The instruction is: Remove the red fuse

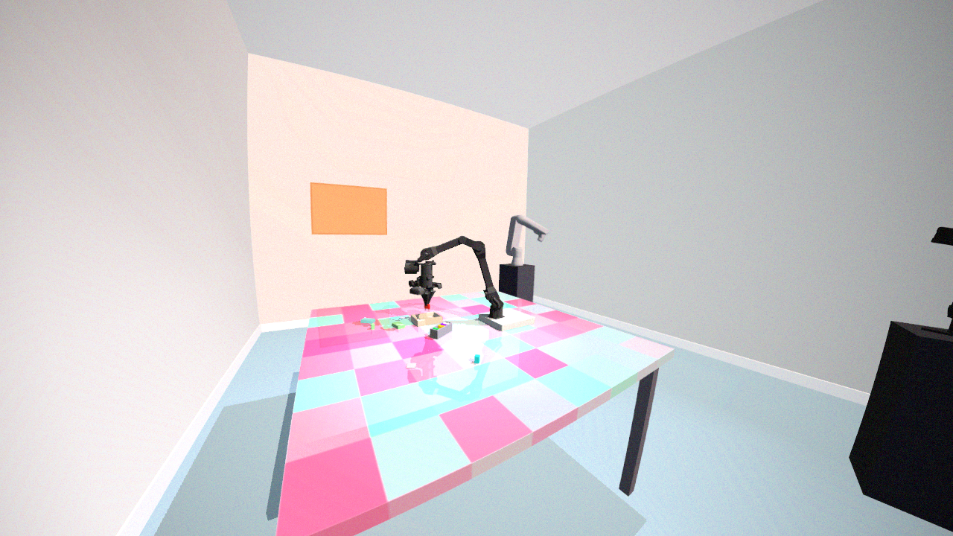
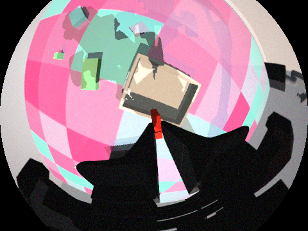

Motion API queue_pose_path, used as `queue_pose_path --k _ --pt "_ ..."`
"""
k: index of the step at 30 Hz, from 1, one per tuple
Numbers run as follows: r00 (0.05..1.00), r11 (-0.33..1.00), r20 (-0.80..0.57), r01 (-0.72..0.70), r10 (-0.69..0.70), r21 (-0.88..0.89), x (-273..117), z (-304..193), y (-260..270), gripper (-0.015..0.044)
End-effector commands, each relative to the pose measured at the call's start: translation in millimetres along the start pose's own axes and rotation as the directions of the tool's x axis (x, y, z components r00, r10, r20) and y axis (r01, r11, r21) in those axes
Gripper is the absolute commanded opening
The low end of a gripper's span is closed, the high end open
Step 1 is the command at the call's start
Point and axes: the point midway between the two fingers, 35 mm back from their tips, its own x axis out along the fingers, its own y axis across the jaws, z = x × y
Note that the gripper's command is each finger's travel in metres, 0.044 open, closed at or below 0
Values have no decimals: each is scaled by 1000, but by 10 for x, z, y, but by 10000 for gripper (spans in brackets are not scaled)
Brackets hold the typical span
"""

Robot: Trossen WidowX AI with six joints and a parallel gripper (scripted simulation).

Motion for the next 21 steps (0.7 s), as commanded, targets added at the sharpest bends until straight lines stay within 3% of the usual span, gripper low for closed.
queue_pose_path --k 1,21 --pt "1000 1000 -3 -3 3 -2 -1 158 -175 0" --pt "1000 1000 -2 -2 2 -2 233 219 -245 0"
